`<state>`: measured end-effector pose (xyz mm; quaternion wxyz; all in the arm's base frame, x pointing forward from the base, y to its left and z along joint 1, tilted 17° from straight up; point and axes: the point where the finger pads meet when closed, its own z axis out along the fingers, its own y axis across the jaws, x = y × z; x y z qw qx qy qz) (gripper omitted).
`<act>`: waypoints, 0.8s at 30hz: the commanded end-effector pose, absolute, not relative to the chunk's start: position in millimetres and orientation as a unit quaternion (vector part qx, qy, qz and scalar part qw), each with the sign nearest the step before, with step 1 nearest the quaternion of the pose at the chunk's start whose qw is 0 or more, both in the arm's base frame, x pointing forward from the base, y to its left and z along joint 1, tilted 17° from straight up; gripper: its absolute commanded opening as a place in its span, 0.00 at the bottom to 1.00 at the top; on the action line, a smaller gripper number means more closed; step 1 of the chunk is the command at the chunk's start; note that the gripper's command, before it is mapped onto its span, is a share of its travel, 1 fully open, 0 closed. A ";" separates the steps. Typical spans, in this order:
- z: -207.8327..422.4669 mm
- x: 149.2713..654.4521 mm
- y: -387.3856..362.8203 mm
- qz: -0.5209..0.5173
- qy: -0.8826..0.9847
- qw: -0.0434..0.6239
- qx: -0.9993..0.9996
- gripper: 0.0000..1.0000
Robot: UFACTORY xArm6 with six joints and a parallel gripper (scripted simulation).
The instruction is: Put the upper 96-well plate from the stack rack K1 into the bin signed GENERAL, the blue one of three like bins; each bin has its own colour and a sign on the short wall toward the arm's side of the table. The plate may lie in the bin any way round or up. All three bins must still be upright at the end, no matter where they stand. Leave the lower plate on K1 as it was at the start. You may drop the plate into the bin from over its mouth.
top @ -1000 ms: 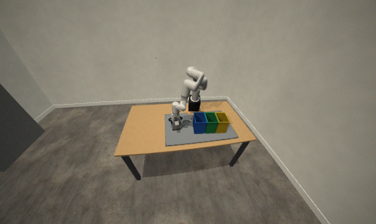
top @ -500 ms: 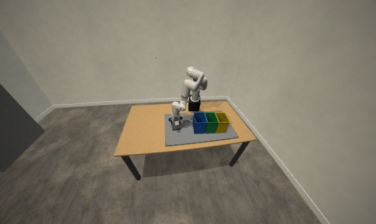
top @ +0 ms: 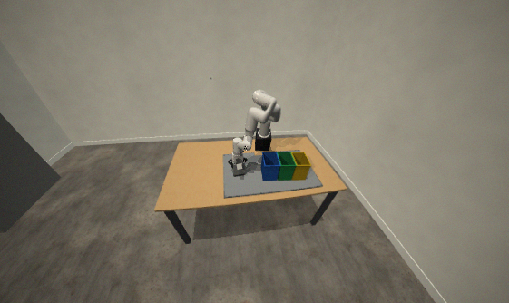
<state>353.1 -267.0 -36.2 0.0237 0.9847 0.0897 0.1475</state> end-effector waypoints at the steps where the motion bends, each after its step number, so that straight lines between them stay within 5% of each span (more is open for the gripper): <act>1: -35.2 353.8 -267.8 0.148 0.090 0.025 0.985 0.00; 24: -32.7 353.1 -267.7 0.148 0.090 0.025 0.985 0.00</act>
